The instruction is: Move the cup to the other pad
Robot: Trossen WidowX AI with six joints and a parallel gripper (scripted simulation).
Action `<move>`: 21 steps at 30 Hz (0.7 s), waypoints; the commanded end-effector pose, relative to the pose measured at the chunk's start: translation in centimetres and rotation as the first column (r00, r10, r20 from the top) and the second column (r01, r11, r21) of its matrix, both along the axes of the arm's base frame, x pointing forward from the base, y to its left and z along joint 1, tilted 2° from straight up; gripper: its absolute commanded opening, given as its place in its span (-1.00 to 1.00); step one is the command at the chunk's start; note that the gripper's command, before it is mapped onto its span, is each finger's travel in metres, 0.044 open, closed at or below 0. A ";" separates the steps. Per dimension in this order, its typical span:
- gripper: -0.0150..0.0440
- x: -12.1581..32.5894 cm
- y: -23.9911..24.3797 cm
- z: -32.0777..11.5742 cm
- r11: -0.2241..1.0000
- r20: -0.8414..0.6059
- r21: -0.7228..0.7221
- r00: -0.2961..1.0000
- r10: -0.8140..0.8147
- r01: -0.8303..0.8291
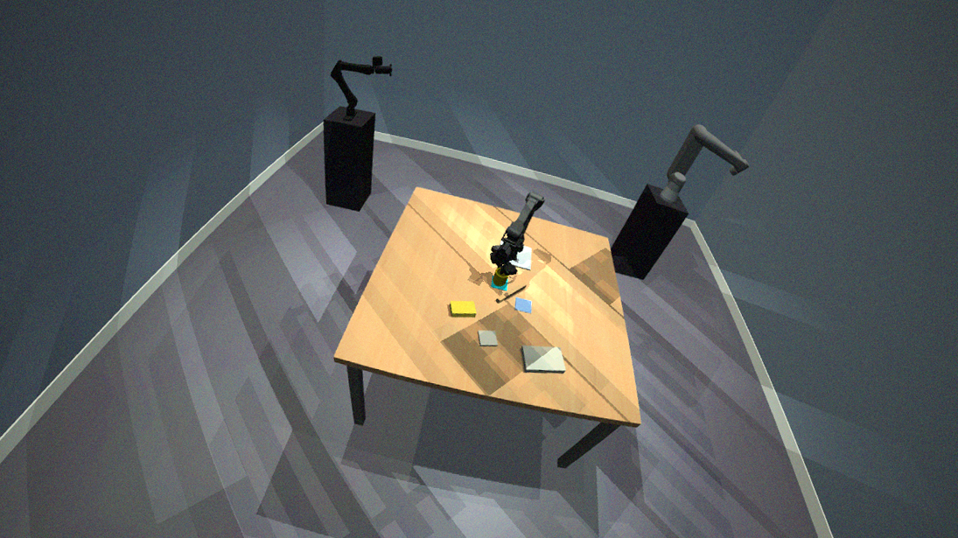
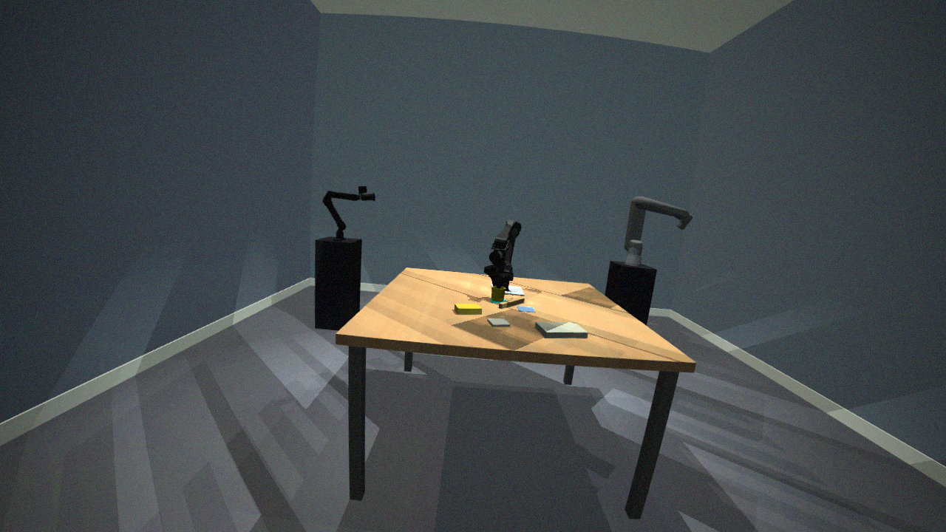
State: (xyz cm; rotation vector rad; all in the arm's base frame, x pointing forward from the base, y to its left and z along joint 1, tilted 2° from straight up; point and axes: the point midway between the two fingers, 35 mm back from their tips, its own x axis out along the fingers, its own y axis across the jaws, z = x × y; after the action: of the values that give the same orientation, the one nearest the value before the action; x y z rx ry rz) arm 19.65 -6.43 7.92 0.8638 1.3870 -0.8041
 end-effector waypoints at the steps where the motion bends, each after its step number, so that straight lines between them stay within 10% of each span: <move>1: 0.01 0.0 0.0 0.6 1.000 0.001 0.001 1.000 0.004 -0.004; 21: 0.01 0.0 -0.1 2.8 1.000 0.001 0.002 1.000 0.006 -0.006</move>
State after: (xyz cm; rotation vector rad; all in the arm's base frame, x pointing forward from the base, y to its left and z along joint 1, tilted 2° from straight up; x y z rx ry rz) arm 19.67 -6.58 10.26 0.8629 1.3879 -0.8036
